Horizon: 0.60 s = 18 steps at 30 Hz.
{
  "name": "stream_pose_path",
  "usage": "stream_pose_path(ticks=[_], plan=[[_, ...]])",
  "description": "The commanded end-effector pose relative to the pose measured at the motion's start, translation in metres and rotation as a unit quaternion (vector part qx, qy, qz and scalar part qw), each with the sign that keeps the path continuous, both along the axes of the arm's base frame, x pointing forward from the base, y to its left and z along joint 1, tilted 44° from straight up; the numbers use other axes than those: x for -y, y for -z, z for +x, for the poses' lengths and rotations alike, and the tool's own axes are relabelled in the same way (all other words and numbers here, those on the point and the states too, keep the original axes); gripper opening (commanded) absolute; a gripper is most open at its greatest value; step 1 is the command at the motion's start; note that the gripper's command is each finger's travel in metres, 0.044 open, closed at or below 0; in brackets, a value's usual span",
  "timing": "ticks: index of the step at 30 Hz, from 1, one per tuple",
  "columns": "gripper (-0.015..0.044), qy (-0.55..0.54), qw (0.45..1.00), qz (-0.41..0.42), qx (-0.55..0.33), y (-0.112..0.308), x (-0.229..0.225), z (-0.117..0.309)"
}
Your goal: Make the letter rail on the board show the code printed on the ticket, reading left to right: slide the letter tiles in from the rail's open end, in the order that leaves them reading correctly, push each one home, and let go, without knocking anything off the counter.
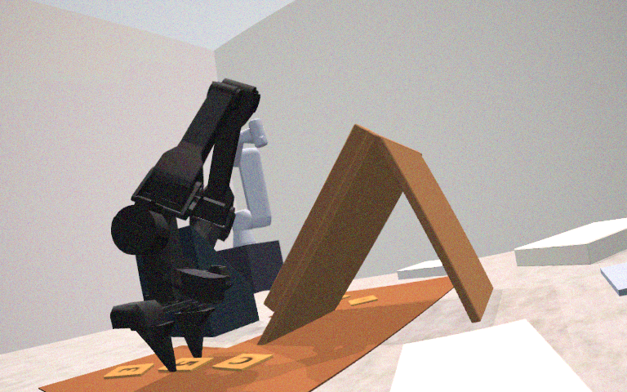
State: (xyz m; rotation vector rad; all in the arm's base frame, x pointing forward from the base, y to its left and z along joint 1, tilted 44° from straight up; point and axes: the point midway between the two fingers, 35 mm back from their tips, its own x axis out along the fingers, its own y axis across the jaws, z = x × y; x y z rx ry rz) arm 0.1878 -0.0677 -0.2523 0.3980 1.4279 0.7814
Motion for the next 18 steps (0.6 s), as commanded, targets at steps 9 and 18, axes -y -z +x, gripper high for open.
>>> stream_pose_path(ticks=[9, 18], plan=[[0.0000, -0.001, 1.000, -0.001, 0.002, -0.0057, 0.0051, 0.0005], [0.0000, -0.001, 1.000, -0.001, 0.002, -0.0094, 0.0081, 0.0008]])
